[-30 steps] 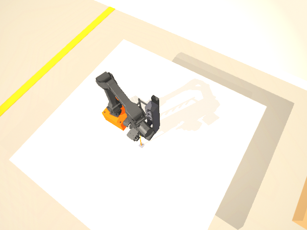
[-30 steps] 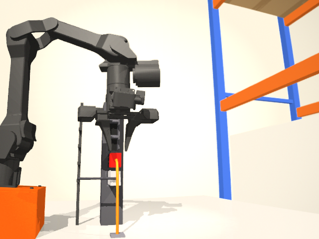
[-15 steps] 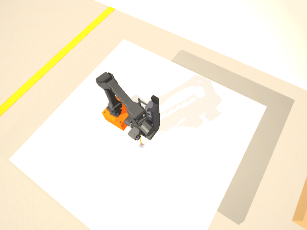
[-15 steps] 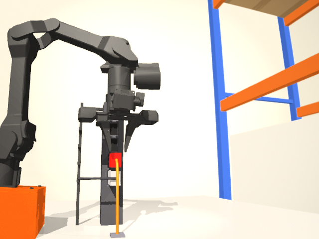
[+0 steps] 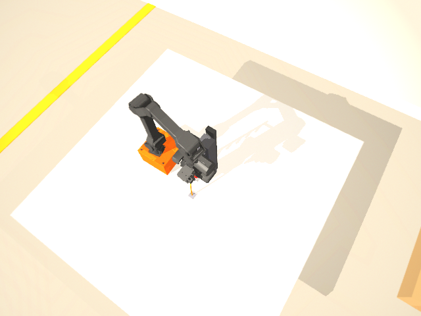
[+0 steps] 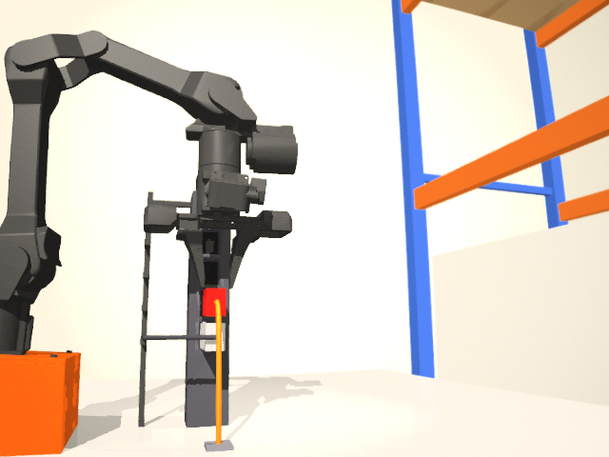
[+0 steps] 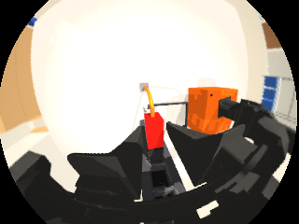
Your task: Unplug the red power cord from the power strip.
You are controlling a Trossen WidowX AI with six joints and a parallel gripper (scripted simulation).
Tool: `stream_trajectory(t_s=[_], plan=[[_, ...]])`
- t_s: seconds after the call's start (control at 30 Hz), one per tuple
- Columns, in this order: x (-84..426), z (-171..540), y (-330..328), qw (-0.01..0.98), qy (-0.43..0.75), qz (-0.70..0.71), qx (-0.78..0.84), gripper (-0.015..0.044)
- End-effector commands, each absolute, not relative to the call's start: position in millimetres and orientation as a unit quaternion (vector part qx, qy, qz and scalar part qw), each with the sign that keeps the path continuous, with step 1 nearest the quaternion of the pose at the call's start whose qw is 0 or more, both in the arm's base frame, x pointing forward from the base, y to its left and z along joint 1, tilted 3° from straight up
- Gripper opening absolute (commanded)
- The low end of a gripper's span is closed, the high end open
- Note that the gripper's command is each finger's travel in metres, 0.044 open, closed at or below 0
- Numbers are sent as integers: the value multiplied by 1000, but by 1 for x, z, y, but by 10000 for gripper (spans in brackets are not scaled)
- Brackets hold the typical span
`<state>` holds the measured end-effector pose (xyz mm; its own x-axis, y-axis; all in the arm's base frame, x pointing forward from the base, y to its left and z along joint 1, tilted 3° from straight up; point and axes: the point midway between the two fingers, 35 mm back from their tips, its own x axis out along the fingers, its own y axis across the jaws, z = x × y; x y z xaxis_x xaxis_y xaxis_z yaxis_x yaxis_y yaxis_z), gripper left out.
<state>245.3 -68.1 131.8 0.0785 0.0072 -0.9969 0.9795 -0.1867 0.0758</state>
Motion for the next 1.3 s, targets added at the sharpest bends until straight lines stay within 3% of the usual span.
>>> stream_trajectory(t_s=[0.0,0.5,0.67,0.83,1.27], plan=[[245,132,-63,465,433,-524,567,160],[246,120,-63,465,433,-524,567,160],[246,122,-62,465,436,-522,567,29],[246,122,-62,465,436,-522,567,0],[245,122,-76,466,435,-522,566,0]])
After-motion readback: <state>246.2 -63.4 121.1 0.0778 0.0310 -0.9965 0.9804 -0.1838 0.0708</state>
